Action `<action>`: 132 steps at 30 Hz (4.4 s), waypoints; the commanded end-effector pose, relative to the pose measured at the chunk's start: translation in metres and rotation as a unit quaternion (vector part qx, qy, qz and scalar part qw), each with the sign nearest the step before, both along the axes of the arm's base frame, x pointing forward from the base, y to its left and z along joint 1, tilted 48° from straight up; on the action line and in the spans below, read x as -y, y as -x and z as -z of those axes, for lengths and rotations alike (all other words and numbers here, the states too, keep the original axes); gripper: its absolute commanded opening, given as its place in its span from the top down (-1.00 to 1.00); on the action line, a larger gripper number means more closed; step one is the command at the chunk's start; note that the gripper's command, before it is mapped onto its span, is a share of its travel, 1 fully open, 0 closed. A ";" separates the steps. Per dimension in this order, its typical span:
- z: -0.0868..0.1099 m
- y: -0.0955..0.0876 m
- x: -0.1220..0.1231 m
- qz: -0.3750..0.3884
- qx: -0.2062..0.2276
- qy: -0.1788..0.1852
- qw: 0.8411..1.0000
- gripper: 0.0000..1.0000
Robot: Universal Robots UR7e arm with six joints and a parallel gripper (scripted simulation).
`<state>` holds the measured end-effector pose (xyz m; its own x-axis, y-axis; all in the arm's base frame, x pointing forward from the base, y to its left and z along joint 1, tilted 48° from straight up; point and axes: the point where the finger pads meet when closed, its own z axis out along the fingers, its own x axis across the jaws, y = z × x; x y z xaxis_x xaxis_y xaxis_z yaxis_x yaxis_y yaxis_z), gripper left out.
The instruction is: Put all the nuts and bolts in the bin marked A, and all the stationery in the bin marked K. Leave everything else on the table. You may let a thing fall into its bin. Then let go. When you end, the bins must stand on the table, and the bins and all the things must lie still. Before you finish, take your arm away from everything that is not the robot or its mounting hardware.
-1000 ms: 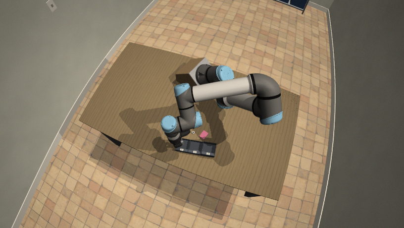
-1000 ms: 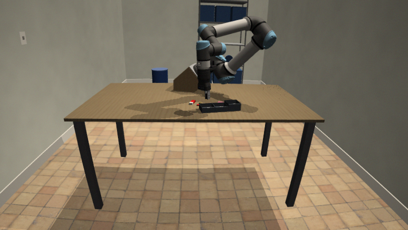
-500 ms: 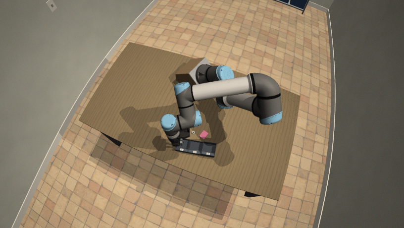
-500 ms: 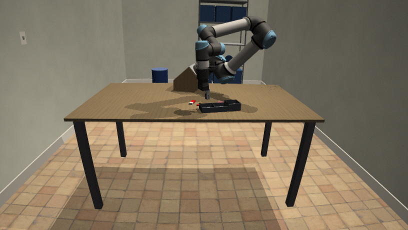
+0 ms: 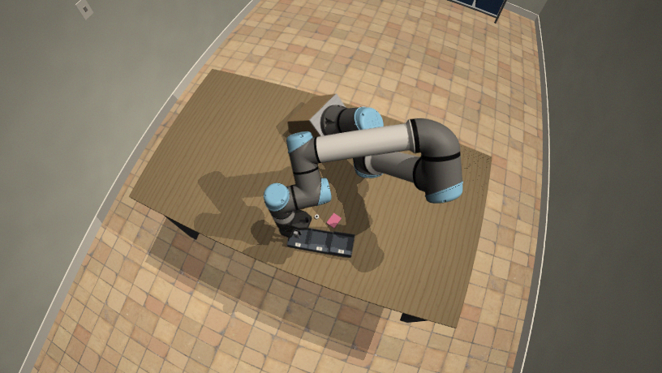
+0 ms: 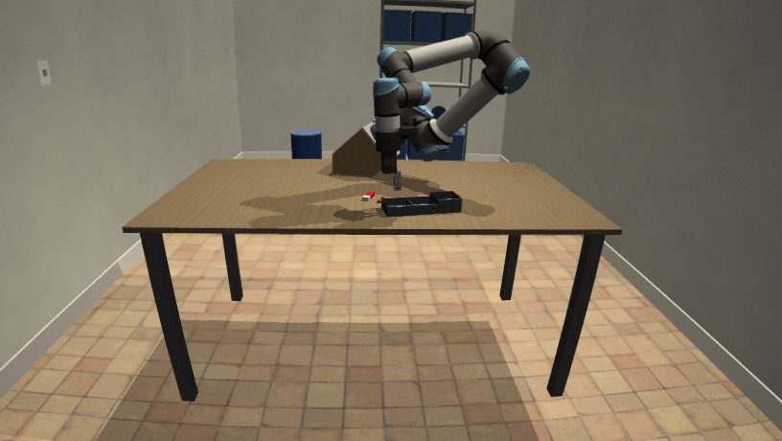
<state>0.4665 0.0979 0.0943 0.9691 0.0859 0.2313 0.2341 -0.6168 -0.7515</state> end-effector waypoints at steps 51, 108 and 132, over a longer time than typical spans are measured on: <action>0.000 0.000 0.000 0.396 -0.473 -0.024 0.787 0.39; 0.039 -0.005 -0.044 0.410 -0.487 -0.023 0.770 0.39; 0.039 -0.005 -0.044 0.410 -0.487 -0.023 0.770 0.39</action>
